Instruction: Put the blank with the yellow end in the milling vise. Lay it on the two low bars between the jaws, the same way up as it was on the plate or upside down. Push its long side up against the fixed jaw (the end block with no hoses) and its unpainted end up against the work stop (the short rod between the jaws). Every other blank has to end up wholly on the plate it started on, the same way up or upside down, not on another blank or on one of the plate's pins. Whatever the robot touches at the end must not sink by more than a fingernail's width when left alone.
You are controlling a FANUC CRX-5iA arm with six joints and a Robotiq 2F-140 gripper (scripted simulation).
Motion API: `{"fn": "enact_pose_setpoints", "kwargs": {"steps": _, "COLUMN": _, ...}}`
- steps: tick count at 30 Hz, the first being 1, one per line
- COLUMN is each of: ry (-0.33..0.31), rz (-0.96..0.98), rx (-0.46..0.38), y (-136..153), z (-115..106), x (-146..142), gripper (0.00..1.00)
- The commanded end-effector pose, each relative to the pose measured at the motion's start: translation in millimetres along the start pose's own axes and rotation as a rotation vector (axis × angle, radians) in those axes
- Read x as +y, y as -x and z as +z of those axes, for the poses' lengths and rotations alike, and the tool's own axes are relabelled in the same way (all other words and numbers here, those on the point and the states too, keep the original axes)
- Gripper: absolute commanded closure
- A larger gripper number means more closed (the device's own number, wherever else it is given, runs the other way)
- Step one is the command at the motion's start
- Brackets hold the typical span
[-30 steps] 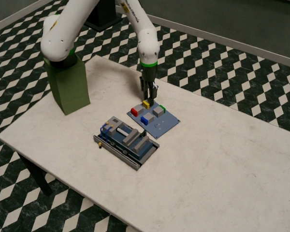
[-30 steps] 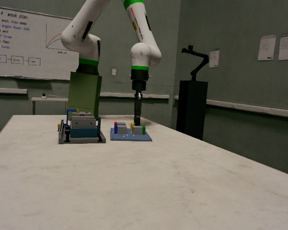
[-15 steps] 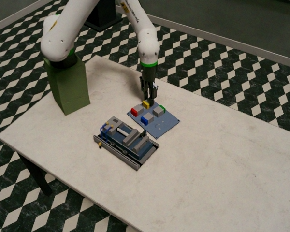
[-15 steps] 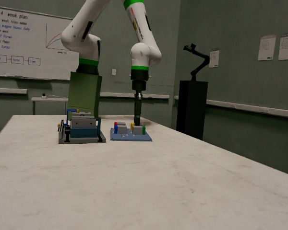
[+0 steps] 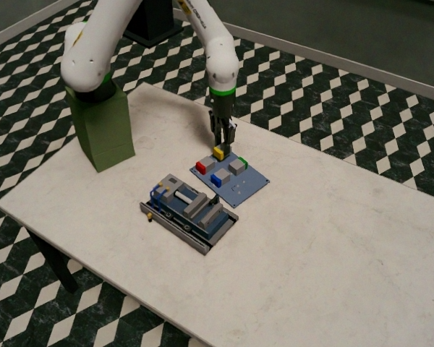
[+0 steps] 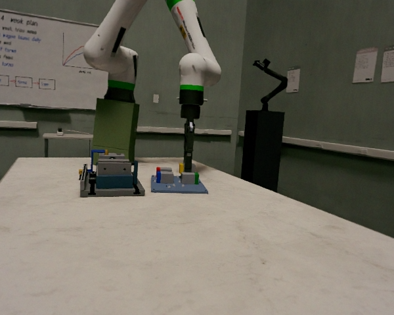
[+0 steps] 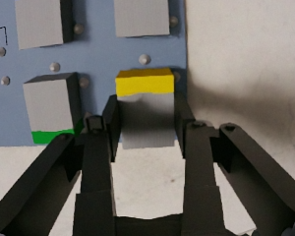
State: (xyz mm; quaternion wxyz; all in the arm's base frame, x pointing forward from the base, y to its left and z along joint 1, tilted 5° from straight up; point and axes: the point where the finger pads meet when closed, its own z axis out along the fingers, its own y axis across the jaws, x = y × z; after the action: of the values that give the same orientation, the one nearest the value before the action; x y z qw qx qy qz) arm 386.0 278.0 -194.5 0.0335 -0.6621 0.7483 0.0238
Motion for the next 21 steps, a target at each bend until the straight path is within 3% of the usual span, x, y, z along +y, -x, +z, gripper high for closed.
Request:
{"fn": "enact_pose_setpoints", "kwargs": {"steps": 1, "ry": -0.001, "rz": 0.0, "rx": -0.001, "y": 0.5, "z": -6.6, "x": -0.5, "gripper": 0.9}}
{"fn": "enact_pose_setpoints", "kwargs": {"steps": 21, "ry": -0.001, "rz": 0.0, "rx": -0.001, "y": 0.6, "z": -39.8, "x": -0.6, "gripper": 0.9}}
